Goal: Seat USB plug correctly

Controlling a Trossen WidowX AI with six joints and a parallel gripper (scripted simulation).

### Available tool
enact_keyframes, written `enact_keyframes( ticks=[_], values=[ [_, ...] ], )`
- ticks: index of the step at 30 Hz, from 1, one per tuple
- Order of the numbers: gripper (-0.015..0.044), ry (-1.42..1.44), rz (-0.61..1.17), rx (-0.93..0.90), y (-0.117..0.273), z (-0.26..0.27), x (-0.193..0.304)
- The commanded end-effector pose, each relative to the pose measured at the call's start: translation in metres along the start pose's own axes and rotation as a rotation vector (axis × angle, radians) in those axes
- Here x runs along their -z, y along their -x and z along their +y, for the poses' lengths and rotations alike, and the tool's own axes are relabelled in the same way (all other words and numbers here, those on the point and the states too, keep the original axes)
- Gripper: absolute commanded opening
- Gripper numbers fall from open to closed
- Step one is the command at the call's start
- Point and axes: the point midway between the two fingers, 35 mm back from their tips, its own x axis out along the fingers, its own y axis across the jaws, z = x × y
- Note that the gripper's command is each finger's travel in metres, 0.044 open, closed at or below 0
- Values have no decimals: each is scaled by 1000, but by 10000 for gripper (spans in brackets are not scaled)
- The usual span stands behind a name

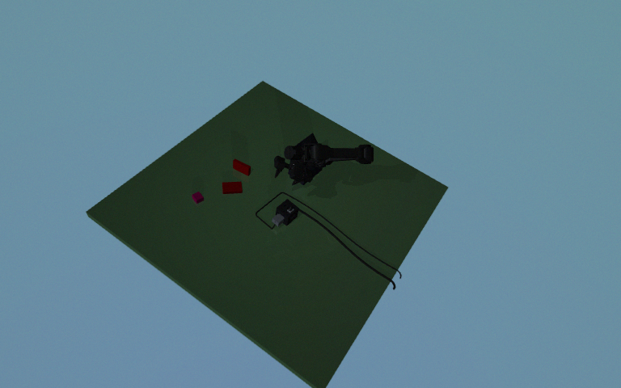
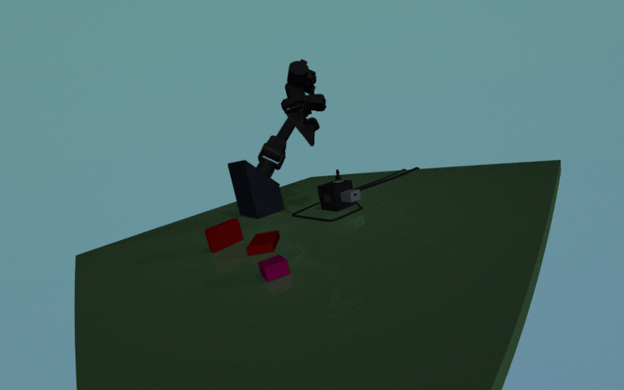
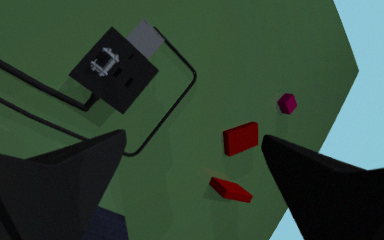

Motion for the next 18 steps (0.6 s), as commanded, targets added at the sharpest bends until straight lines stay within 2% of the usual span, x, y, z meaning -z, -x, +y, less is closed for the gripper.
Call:
enact_keyframes(
  ticks=[1,6,18],
  values=[
    [440,600,-19,-322,-43,46,-38],
    [440,868,-69,-472,-62,72,-52],
    [440,874,-71,-475,-64,71,-55]
  ],
)
